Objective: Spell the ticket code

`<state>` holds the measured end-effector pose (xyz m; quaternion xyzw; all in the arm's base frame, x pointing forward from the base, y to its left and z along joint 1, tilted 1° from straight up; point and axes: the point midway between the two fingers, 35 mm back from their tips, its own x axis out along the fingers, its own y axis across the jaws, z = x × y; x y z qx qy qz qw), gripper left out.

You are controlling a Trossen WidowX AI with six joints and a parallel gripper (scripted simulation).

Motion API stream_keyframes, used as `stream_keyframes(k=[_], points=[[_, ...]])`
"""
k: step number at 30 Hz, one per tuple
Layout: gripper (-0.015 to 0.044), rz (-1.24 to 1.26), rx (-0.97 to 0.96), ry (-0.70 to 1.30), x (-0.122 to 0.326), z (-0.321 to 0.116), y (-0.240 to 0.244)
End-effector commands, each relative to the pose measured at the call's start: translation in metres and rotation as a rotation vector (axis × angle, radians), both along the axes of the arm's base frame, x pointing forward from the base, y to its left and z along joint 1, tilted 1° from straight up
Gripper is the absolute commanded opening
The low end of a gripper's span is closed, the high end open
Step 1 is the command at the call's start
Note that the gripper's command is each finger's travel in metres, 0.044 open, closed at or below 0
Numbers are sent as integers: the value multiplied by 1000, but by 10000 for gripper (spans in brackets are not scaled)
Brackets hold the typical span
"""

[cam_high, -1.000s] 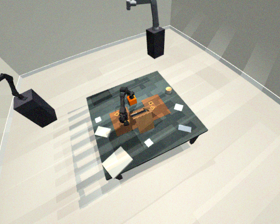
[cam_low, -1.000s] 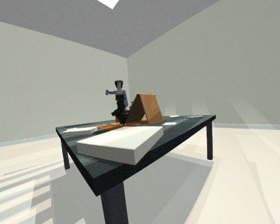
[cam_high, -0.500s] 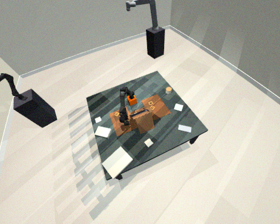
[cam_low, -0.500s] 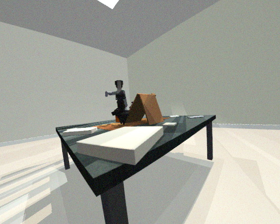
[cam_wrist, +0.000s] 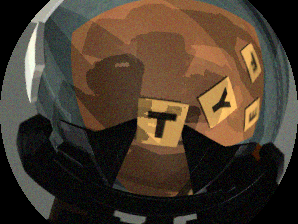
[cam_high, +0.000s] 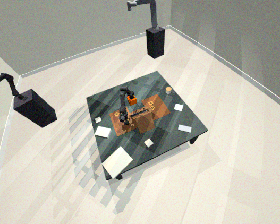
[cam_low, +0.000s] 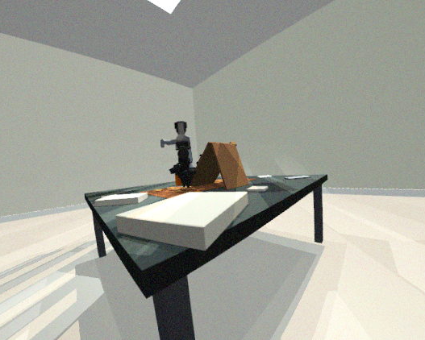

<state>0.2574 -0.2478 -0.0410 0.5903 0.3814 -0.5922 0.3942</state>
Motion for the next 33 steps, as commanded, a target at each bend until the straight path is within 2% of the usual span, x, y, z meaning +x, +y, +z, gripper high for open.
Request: stream_keyframes(k=[1,33], points=[[0,-4,-5,0,0,3,0],[0,-4,-5,0,0,19,2]])
